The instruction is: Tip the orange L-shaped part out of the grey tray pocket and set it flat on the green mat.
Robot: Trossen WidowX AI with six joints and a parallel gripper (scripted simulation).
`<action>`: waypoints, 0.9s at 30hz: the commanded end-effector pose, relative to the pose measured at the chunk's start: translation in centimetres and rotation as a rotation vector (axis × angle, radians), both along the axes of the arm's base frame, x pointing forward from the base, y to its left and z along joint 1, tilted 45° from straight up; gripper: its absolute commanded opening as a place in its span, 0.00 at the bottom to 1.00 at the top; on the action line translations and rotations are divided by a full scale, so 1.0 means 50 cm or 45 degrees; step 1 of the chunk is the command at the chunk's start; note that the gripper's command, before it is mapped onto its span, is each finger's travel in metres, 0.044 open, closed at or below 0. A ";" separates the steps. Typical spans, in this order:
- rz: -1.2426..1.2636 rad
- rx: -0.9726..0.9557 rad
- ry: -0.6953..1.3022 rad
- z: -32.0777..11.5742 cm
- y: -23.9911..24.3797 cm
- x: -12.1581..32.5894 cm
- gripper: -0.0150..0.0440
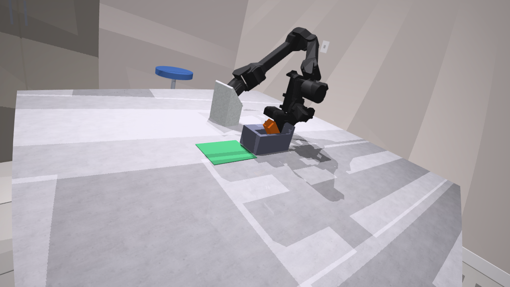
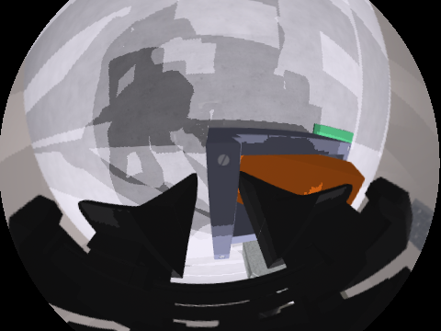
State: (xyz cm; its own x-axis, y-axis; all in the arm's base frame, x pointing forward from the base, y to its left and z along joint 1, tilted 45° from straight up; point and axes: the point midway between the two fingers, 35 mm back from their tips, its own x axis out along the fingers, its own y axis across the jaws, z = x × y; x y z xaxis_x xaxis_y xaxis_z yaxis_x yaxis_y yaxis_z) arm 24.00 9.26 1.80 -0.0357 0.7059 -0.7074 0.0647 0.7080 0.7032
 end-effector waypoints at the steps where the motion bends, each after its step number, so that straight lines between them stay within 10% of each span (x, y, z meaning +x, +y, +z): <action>1: -0.001 -0.002 -0.001 0.019 -0.001 0.002 0.56; 27: -0.018 -0.005 0.009 0.138 -0.152 0.007 0.56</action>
